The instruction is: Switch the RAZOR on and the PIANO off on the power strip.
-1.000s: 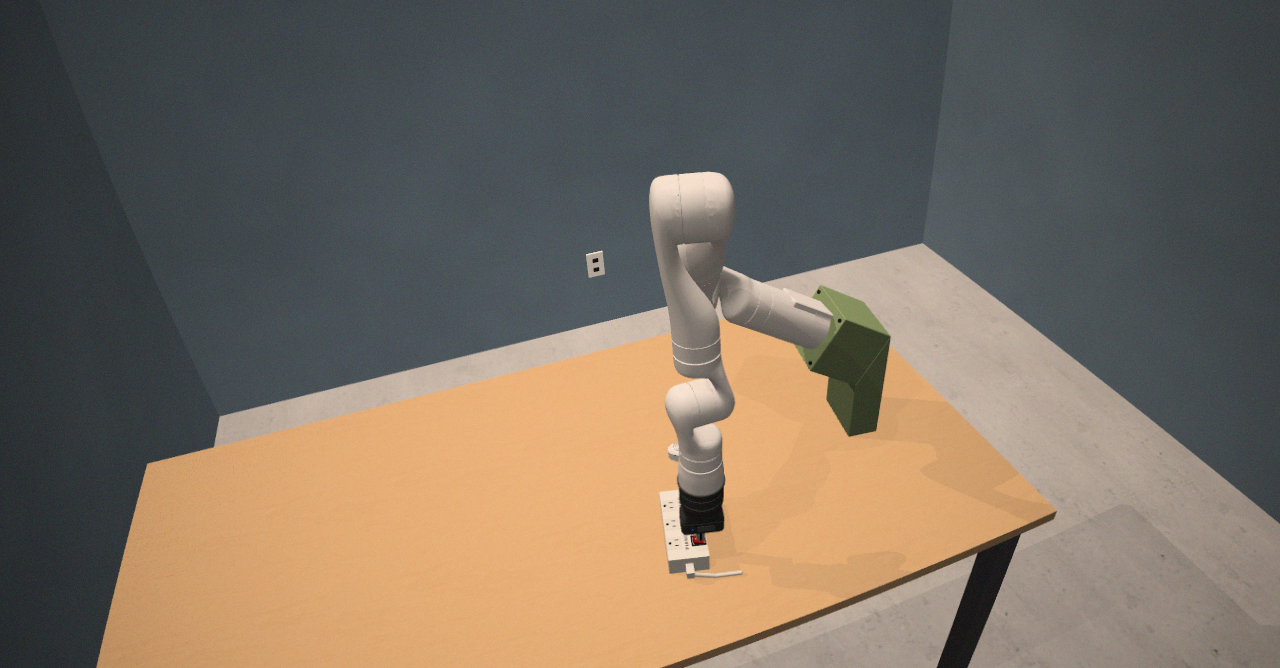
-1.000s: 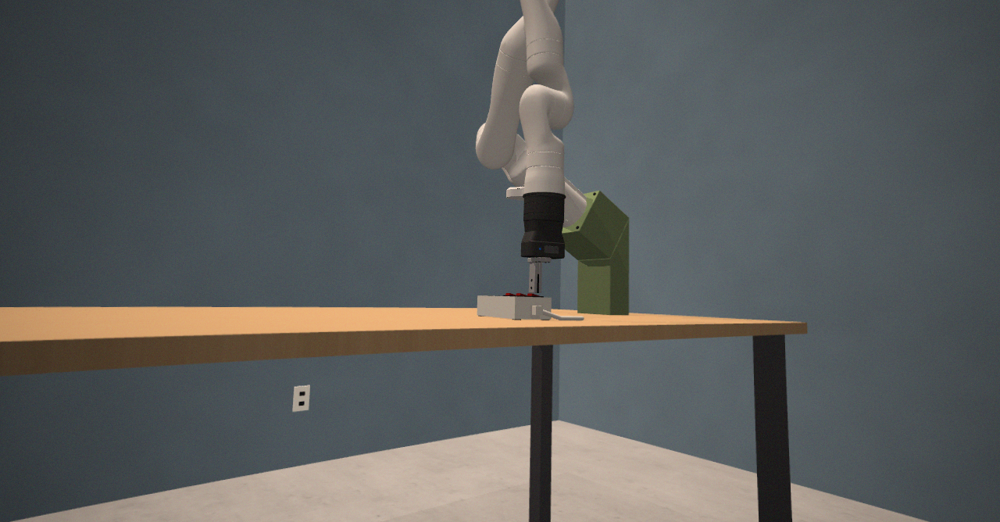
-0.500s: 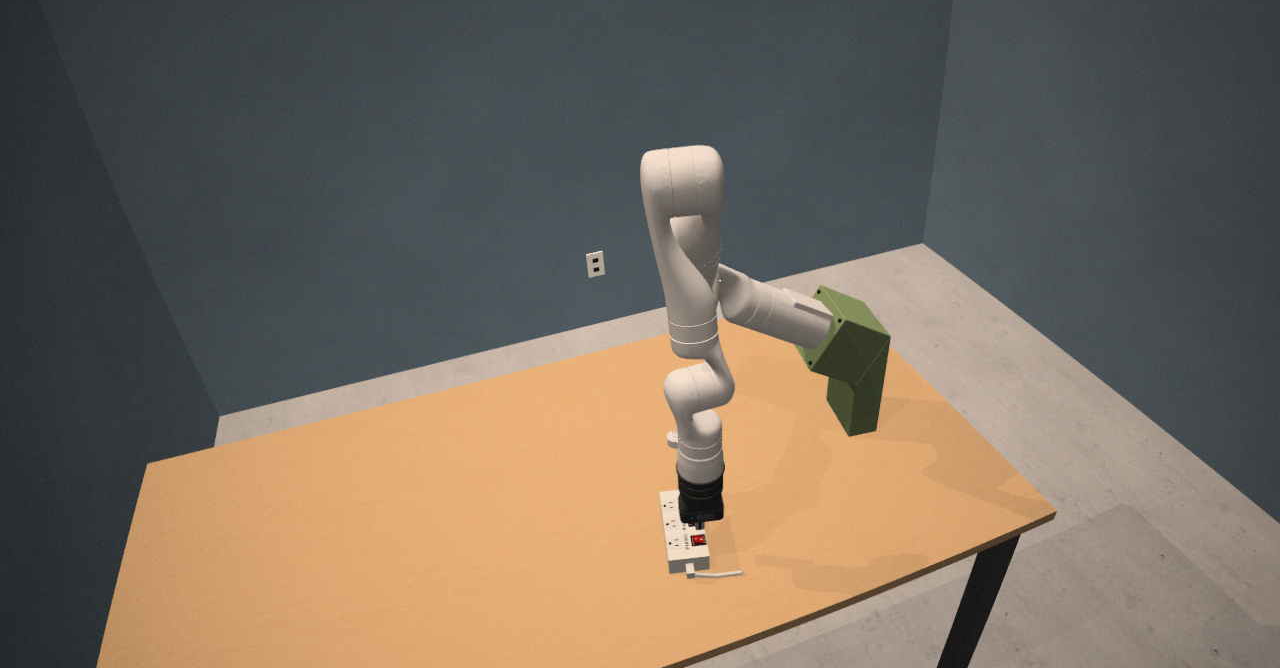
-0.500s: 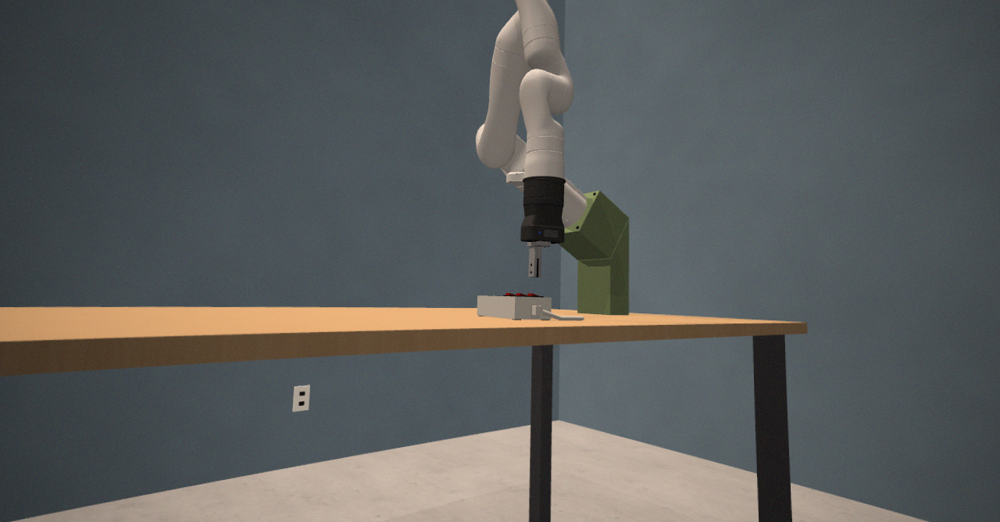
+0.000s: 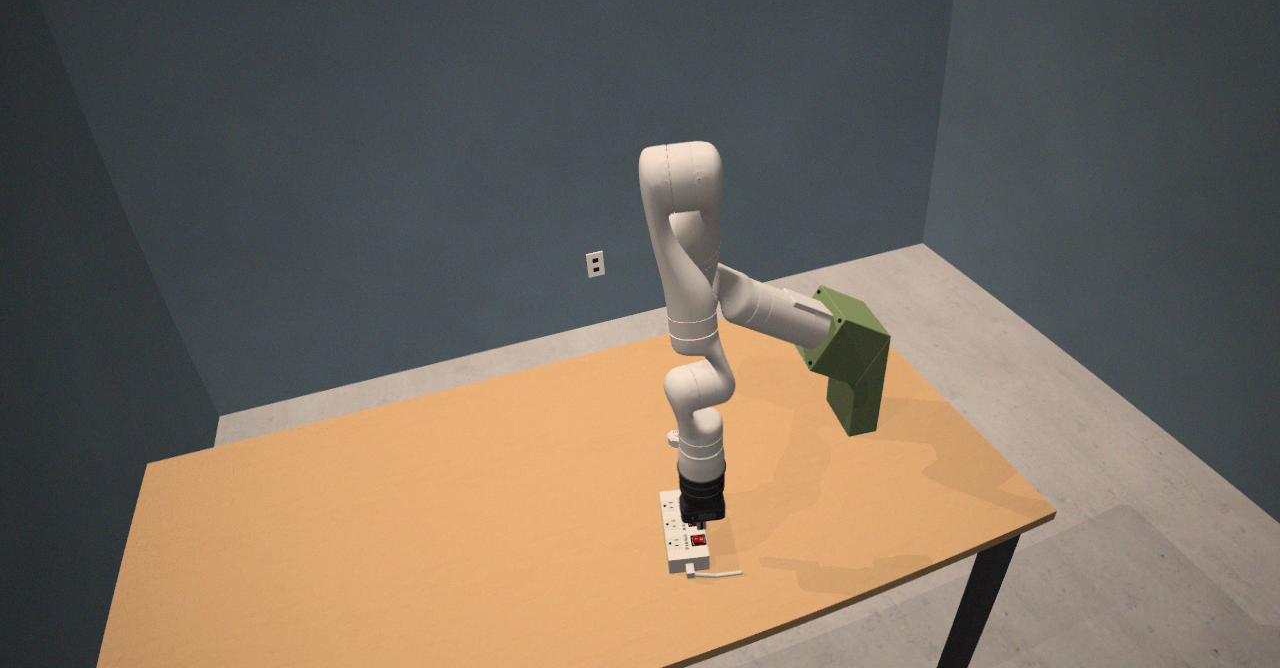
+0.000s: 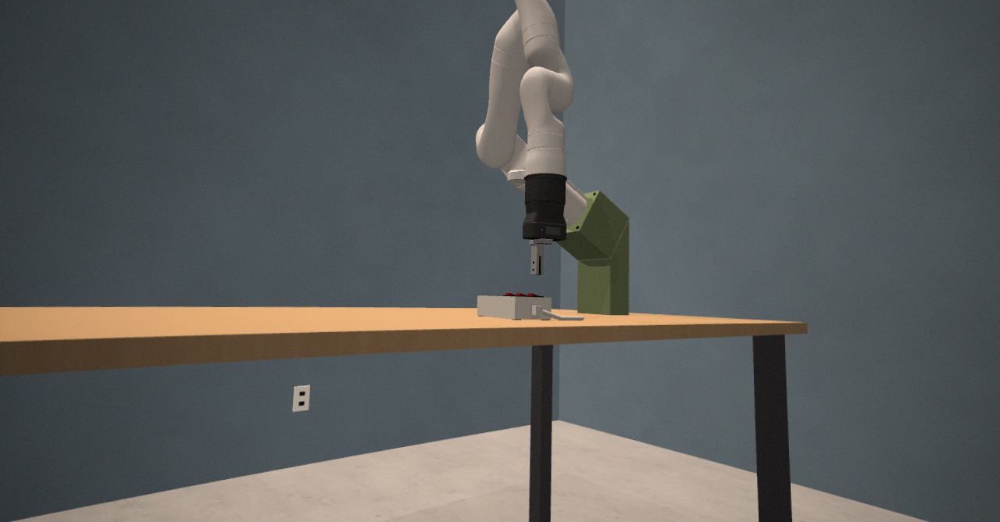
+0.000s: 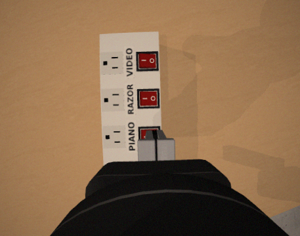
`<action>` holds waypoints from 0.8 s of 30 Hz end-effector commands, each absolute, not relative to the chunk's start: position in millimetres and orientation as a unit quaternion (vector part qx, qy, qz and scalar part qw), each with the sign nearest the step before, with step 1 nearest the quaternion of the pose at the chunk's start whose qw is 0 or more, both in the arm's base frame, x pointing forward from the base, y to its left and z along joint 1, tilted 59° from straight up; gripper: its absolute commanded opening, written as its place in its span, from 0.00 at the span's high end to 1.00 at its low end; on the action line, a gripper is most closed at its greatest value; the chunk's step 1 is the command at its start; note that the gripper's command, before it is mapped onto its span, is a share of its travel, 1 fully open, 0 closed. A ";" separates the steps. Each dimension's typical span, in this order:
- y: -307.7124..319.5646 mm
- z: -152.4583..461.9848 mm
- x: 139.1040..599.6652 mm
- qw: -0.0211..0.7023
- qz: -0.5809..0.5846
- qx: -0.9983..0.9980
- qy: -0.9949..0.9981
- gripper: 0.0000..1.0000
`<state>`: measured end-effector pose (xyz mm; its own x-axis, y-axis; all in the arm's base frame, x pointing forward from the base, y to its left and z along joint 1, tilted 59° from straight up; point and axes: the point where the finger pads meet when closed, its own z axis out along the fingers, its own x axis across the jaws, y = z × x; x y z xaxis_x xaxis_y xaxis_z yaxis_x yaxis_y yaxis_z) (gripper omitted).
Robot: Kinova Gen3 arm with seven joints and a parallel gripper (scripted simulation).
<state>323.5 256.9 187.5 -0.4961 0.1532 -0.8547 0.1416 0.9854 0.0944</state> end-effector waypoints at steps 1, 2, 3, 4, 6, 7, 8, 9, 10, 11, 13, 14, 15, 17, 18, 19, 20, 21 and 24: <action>257.4 187.5 323.2 0.495 0.006 0.085 0.865 1.00; 257.4 187.5 323.2 0.495 0.006 0.085 0.865 1.00; 257.4 187.5 323.2 0.495 0.006 0.085 0.865 1.00; 257.4 187.5 323.2 0.495 0.006 0.085 0.865 1.00; 253.9 188.8 322.4 0.495 0.006 0.085 0.865 1.00; 247.9 190.9 320.9 0.495 0.006 0.085 0.865 1.00; 247.9 190.9 320.9 0.495 0.006 0.085 0.865 1.00; 247.9 190.9 320.9 0.495 0.006 0.085 0.865 1.00; 239.3 193.6 318.6 0.496 0.006 0.084 0.864 1.00; 229.8 196.2 316.0 0.496 0.006 0.084 0.864 1.00; 215.0 199.4 311.6 0.495 0.006 0.085 0.865 1.00; 212.0 200.0 310.6 0.495 0.006 0.085 0.865 1.00; 211.4 200.1 310.4 0.495 0.006 0.085 0.865 1.00; 211.4 200.1 310.4 0.495 0.006 0.085 0.865 1.00; 211.4 200.1 310.4 0.495 0.006 0.085 0.865 1.00; 211.4 200.1 310.4 0.495 0.006 0.085 0.865 1.00; 211.4 200.1 310.4 0.495 0.006 0.085 0.865 1.00; 211.4 200.1 310.4 0.495 0.006 0.085 0.865 1.00; 211.4 200.1 310.4 0.495 0.006 0.085 0.865 1.00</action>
<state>311.1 210.4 200.1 -0.4954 0.1538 -0.8549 0.1435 0.9852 0.0941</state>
